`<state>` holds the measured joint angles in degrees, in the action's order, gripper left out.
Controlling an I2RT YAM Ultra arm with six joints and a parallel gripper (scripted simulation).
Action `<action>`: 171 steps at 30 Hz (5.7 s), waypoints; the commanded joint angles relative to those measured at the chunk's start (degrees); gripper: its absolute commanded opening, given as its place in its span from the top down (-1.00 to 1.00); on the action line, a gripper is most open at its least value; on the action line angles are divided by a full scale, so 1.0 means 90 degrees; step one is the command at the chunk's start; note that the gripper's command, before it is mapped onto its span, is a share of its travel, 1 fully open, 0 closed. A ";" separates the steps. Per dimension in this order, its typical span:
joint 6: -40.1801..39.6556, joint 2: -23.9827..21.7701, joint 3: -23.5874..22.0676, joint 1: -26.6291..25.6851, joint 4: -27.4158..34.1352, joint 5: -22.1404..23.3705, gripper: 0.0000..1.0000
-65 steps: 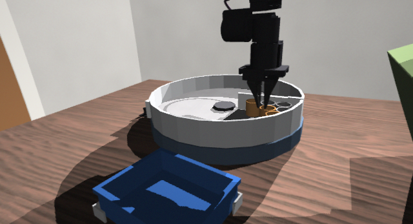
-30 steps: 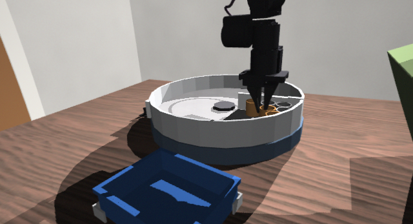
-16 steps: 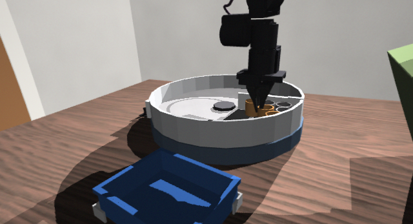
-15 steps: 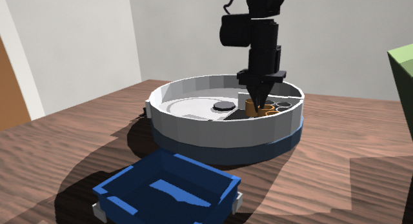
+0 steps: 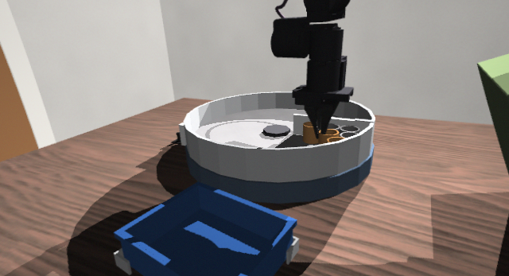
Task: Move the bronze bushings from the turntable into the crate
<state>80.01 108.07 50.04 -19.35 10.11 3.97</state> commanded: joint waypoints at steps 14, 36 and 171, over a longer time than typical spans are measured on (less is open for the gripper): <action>0.0031 -0.0061 0.0160 -0.0028 0.0077 -0.0154 1.00; -0.0006 -0.0403 -0.0035 -0.0077 0.0321 -0.0152 1.00; 0.4439 0.1636 0.5879 0.4772 0.4462 -0.1851 1.00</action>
<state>119.35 123.46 100.75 22.65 48.62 -11.33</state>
